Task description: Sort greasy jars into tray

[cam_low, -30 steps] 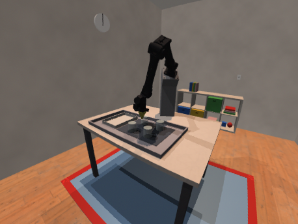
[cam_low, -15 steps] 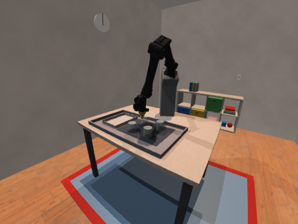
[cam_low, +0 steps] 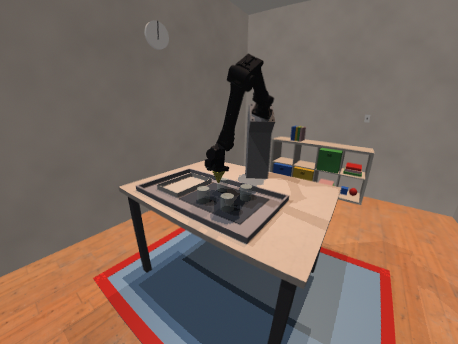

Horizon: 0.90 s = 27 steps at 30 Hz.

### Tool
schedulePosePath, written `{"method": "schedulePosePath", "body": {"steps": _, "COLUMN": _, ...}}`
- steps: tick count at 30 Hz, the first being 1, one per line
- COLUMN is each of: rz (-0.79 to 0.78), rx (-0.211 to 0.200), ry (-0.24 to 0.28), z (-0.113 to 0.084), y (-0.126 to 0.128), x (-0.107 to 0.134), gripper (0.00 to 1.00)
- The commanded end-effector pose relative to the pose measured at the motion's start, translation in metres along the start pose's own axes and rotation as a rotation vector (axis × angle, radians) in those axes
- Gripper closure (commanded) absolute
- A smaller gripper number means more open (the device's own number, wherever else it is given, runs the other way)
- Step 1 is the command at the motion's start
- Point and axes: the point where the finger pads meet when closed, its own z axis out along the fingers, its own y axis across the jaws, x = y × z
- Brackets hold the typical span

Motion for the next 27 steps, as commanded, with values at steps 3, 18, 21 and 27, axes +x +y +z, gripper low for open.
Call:
{"method": "schedulePosePath", "body": {"steps": 3, "rz": 0.036, "rx": -0.001, "ry": 0.075, "z": 0.0004, "y": 0.004, "x": 0.0445, "gripper": 1.0}}
{"method": "schedulePosePath", "body": {"steps": 18, "rz": 0.036, "rx": -0.001, "ry": 0.075, "z": 0.0003, "y": 0.004, "x": 0.0462, "gripper": 1.0}}
{"method": "schedulePosePath", "body": {"steps": 21, "rz": 0.036, "rx": -0.001, "ry": 0.075, "z": 0.0003, "y": 0.0041, "x": 0.0466, "gripper": 1.0}}
{"method": "schedulePosePath", "body": {"steps": 27, "rz": 0.036, "rx": -0.001, "ry": 0.075, "z": 0.0002, "y": 0.0041, "x": 0.0472, "gripper": 1.0}}
